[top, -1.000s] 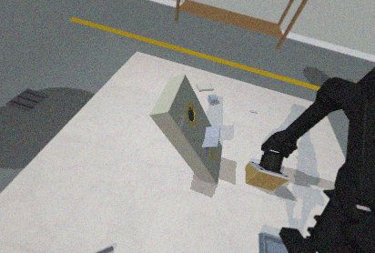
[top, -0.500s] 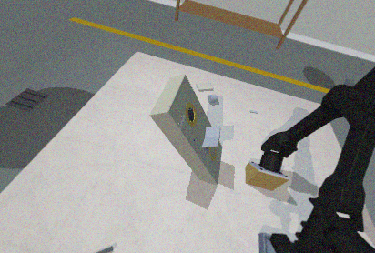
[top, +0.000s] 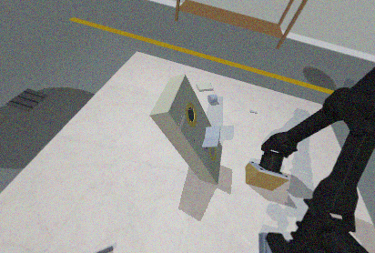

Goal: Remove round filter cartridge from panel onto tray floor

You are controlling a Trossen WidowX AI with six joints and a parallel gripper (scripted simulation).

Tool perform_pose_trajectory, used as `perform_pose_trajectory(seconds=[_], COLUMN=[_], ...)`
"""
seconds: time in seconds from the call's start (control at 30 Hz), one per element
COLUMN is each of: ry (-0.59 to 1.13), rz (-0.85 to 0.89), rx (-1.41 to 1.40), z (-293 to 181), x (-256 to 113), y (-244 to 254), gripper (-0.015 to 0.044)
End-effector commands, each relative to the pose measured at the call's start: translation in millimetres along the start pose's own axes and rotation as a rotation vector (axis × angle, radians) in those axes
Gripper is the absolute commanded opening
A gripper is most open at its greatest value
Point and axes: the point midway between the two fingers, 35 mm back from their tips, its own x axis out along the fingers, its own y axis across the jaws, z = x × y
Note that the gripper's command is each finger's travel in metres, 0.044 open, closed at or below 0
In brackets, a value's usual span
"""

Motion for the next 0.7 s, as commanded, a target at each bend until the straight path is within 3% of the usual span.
perform_pose_trajectory(seconds=[0.0, 0.17, 0.3, 0.43, 0.67], ry=[-0.007, -0.007, -0.007, -0.003, -0.002], rz=[0.000, 0.000, 0.000, -0.001, 0.004], rx=[-0.002, -0.002, -0.001, 0.000, 0.005], z=[2.3, 2.3, 8.7, 33.8, 29.8], x=[-1.2, -1.2, -10.1, -59.4, -48.0], y=[0.1, 0.1, 0.0, -0.5, -0.1], gripper=[0.0315, 0.0440, 0.0440, 0.0440, 0.0440])
